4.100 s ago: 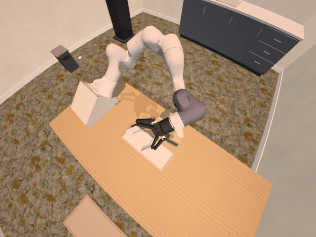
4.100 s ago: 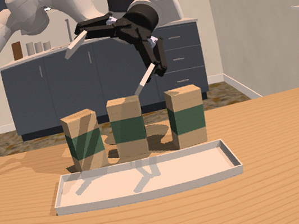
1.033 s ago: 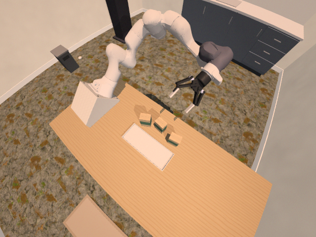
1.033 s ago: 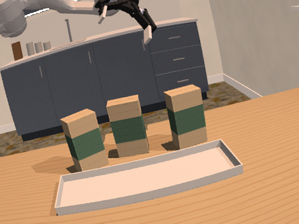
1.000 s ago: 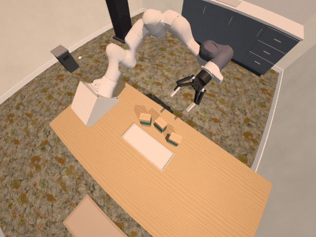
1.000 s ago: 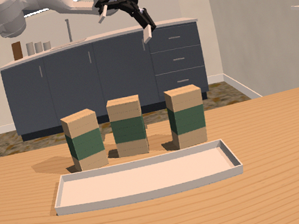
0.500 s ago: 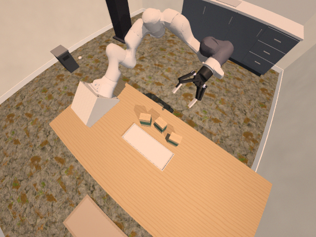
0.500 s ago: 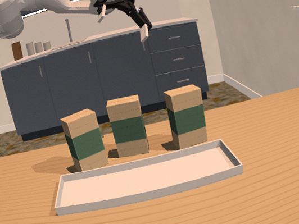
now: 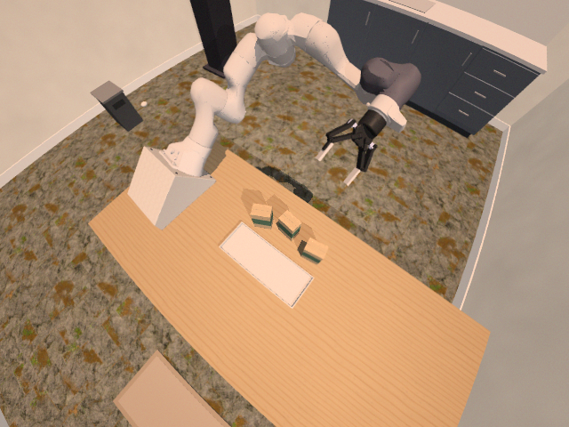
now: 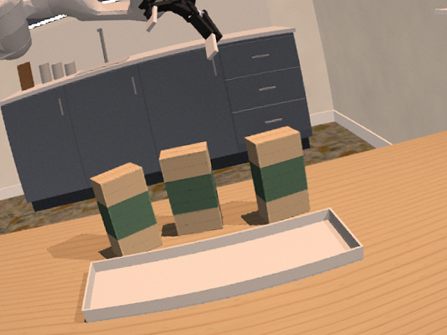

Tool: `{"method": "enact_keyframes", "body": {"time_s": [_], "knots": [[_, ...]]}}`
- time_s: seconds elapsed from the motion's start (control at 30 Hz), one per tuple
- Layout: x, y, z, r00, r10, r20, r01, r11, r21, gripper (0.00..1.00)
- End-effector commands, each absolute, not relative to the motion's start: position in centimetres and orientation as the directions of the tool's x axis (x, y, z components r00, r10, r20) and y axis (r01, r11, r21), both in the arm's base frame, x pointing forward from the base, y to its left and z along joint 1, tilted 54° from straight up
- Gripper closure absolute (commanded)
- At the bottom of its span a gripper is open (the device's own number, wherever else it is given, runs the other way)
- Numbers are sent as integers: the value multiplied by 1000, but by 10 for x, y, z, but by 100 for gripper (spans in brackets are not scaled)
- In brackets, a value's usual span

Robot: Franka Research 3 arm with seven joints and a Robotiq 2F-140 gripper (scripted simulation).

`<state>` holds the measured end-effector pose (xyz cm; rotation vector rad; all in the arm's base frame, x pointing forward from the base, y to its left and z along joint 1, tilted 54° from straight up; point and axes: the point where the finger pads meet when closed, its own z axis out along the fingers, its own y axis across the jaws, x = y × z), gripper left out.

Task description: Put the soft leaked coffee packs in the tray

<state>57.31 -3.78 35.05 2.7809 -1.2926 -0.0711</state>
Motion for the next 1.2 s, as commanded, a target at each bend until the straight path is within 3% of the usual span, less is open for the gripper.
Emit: {"method": "enact_keyframes", "body": {"time_s": [0.0, 0.9, 0.93, 1.17], "knots": [[563, -15, 387, 685, -729, -9, -728, -685, 36, 0], [552, -3, 400, 677, -735, -34, -735, -678, 0, 0], [542, -11, 359, 567, -812, -139, -819, -574, 11, 0], [542, -11, 357, 561, -815, -144, -823, -568, 12, 0]]}}
